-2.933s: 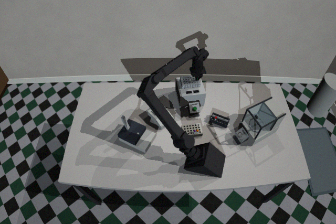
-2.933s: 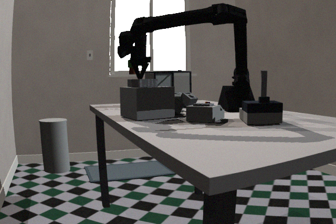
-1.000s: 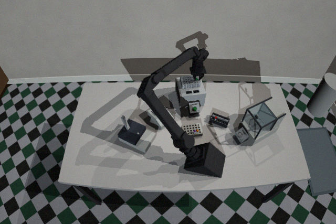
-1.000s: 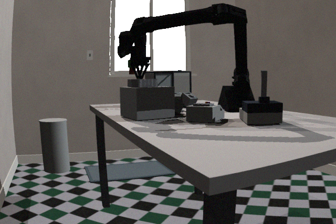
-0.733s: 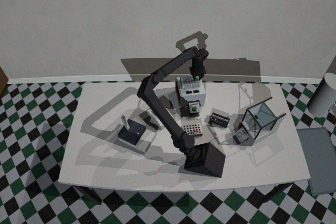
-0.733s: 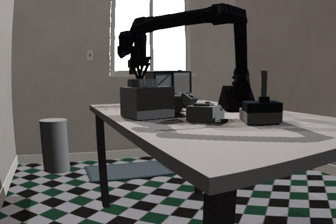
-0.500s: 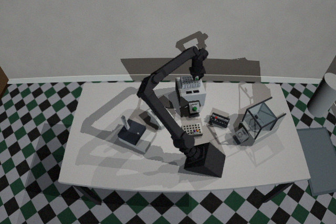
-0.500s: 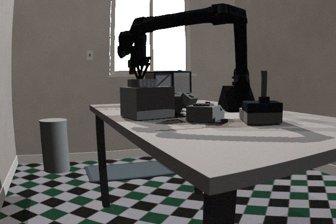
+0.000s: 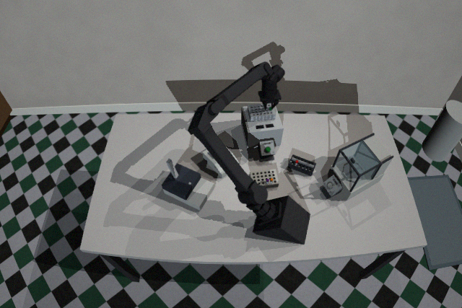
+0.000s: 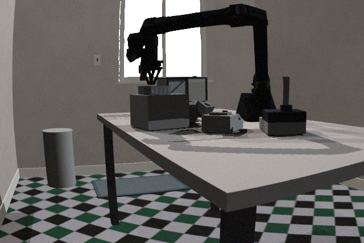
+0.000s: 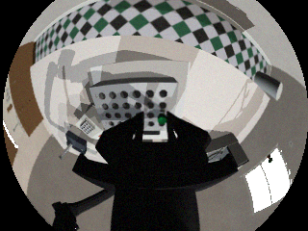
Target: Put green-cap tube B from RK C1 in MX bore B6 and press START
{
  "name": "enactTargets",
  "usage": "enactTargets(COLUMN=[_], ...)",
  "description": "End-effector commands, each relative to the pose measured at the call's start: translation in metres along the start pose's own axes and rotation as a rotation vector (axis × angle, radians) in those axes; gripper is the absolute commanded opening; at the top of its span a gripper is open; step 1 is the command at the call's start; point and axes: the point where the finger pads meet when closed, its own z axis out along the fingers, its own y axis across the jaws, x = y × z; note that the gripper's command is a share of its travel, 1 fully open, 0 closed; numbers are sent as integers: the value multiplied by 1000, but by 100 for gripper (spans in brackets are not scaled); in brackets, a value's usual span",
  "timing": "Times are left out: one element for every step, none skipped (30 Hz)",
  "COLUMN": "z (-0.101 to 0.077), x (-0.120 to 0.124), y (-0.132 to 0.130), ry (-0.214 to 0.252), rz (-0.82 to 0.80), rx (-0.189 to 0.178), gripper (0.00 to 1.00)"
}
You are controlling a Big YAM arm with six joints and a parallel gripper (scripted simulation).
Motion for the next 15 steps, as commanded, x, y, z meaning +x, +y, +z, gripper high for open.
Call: enactTargets(z=[-11, -20, -26, -28, -30, -32, -34, -36, -37, -37, -37, -25, -25, -25, -25], x=[-14, -13, -11, -11, -12, -12, -12, -12, -12, -12, -12, -9, -9, -9, -9], y=[3, -1, -6, -5, -5, -4, -4, -3, -4, -4, -4, 2, 2, 2, 2], ry=[-12, -24, -33, -34, -35, -36, -36, -36, -36, -36, -36, -18, -18, -18, -18], rz=[-37, -30, -21, -22, -22, -23, -24, -25, -25, -25, -25, -22, -22, -22, -22], rx=[9, 16, 20, 20, 19, 20, 21, 22, 22, 22, 21, 13, 13, 13, 13], gripper=[36, 36, 36, 36, 36, 36, 36, 36, 36, 36, 36, 36, 36, 36, 36])
